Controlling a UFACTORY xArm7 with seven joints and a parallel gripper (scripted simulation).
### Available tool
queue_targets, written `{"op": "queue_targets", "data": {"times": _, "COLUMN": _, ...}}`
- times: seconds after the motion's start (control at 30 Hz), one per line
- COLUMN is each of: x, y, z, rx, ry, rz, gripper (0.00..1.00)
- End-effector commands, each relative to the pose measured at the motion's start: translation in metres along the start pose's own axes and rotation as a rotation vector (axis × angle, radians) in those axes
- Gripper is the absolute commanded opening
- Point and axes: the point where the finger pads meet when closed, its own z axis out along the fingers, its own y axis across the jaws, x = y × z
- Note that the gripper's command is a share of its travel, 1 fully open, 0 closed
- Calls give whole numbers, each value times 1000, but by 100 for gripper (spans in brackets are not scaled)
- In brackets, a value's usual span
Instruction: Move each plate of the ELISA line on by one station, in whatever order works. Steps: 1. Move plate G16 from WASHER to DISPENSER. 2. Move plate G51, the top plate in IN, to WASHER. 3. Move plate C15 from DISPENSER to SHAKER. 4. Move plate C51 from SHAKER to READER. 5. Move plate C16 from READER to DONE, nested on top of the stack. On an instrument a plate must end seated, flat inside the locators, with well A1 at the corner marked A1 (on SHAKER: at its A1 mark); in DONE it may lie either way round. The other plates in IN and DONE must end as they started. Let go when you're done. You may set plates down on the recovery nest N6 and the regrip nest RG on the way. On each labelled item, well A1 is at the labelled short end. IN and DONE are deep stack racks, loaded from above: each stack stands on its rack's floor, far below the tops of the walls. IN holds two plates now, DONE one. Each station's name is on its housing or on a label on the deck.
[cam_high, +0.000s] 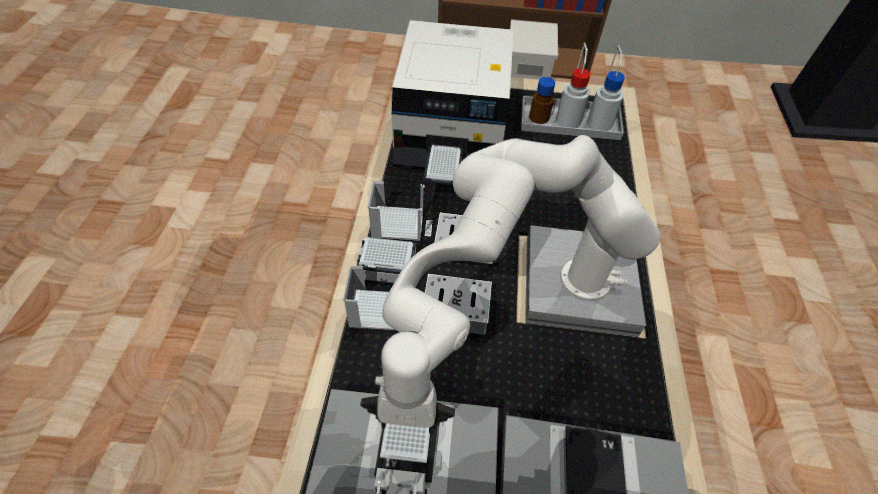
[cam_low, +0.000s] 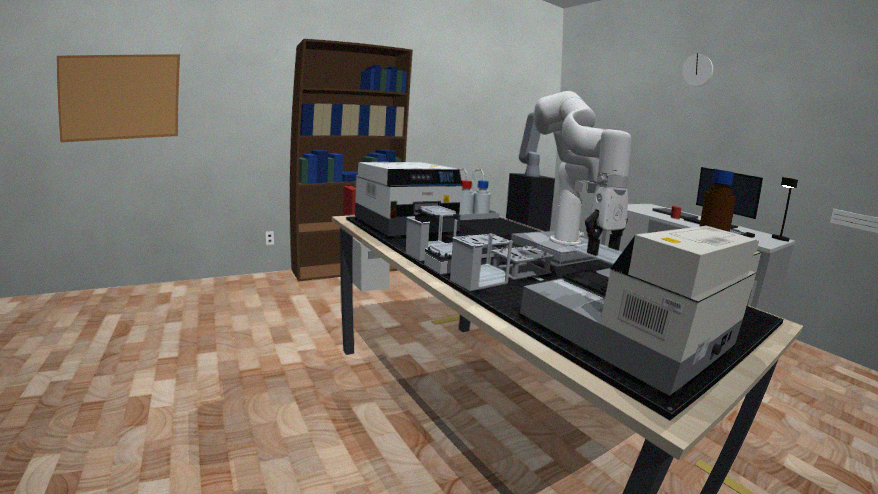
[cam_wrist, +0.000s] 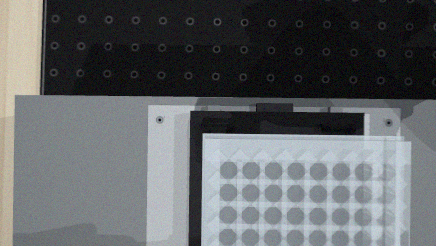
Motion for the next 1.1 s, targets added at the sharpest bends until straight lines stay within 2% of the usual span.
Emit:
{"op": "queue_targets", "data": {"times": 0.0, "x": -1, "y": -1, "z": -7, "rx": 4, "ry": -4, "rz": 0, "gripper": 0}}
{"op": "queue_targets", "data": {"times": 1.07, "x": -1, "y": -1, "z": -46, "rx": 4, "ry": -4, "rz": 0, "gripper": 0}}
